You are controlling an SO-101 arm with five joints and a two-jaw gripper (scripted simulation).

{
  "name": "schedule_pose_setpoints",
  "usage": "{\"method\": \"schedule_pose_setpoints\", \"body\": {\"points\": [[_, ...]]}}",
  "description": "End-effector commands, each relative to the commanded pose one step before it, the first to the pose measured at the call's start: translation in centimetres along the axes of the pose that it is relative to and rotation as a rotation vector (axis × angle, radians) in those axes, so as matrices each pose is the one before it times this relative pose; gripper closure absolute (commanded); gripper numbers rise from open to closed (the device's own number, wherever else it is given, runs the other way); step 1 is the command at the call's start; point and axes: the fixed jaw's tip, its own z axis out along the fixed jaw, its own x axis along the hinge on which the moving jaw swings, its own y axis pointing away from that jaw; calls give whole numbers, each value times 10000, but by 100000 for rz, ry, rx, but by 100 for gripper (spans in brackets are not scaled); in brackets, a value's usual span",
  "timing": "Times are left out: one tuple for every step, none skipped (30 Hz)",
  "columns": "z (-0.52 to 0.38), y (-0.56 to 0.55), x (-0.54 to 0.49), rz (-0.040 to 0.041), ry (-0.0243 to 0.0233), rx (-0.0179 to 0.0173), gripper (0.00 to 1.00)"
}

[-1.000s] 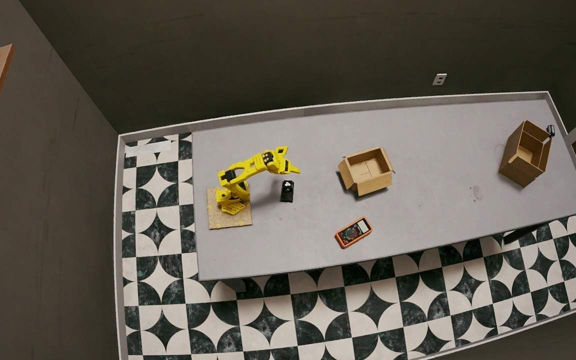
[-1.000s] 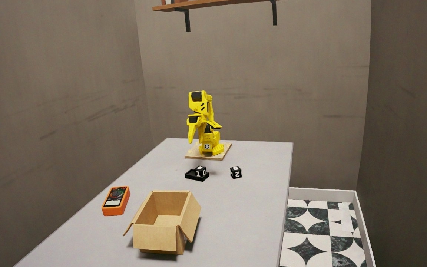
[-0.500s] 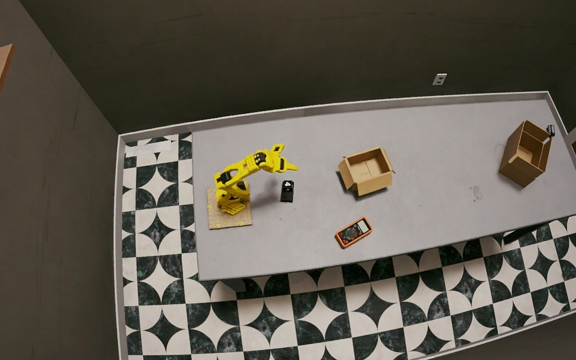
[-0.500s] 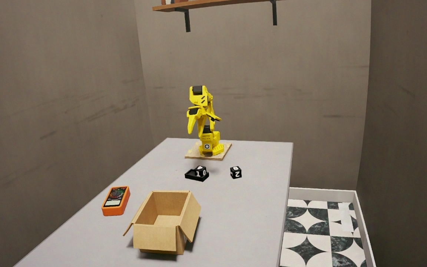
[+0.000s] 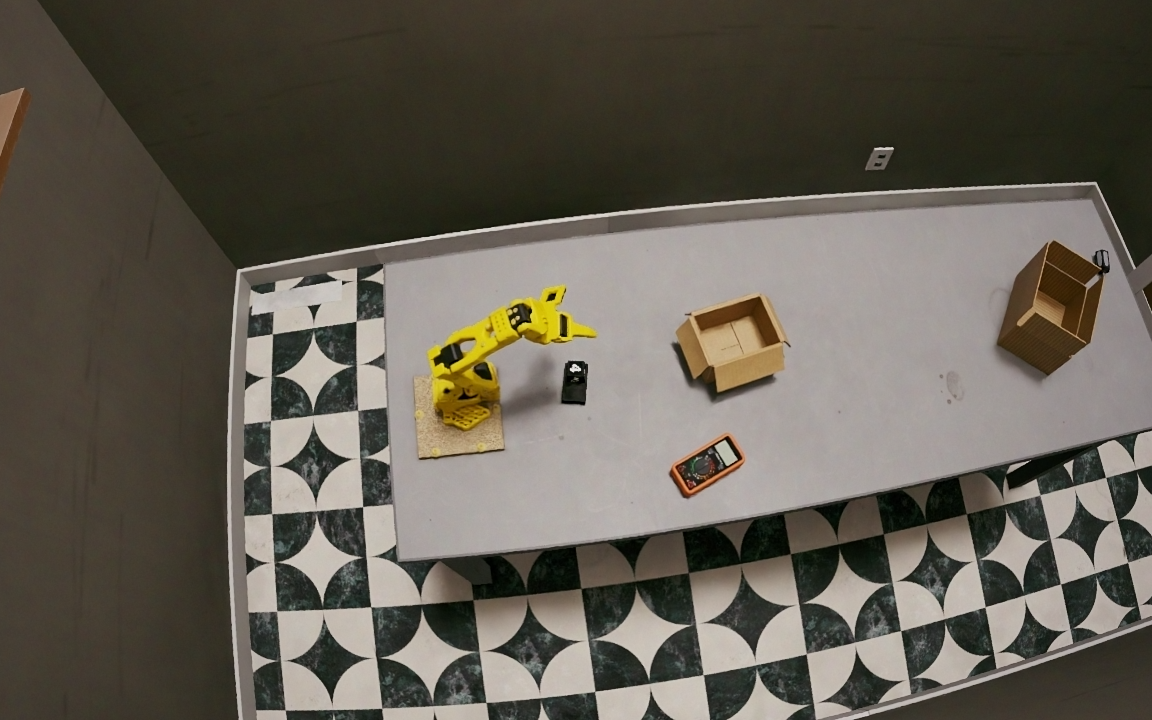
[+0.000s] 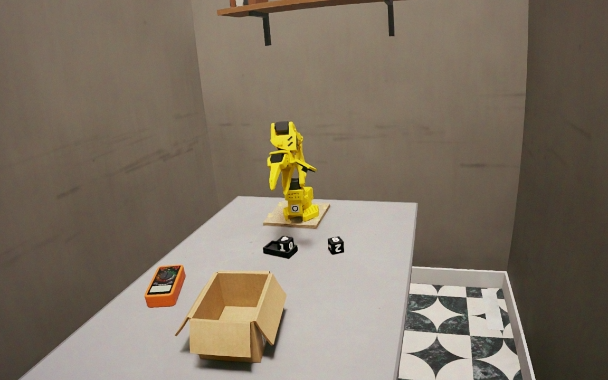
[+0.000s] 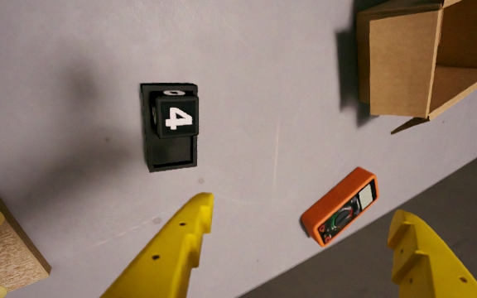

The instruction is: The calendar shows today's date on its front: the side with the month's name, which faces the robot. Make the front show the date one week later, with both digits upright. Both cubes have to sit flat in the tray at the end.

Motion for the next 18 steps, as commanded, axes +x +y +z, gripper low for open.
{"method": "schedule_pose_setpoints", "body": {"points": [[-969,-320,-3551,-6811,-1167,231,65],[194,-47,-722,-2032,-198,-63,65],[208,-74,-774,-2192,-217,-63,65],[229,-93,-838,-2359,-232,-64,65],[250,-122,-894,-2516,-251,-64,65],[259,-155,-949,-2676,-267,-64,65],[281,-186,-1003,-2837,-285,-58,65],[298,-224,-1062,-2987,-300,-55,65],[320,-269,-1105,-3141,-318,-51,65],[332,-311,-1162,-3286,-333,-45,65],[349,-367,-1201,-3431,-350,-35,65],[368,-425,-1250,-3563,-364,-29,65],[386,-482,-1278,-3698,-380,-16,65],[0,0,0,0,0,0,65],[0,0,0,0,0,0,65],[400,-545,-1318,-3822,-391,-6,65],[420,-617,-1346,-3942,-403,6,65],[432,-683,-1371,-4055,-412,22,65]]}}
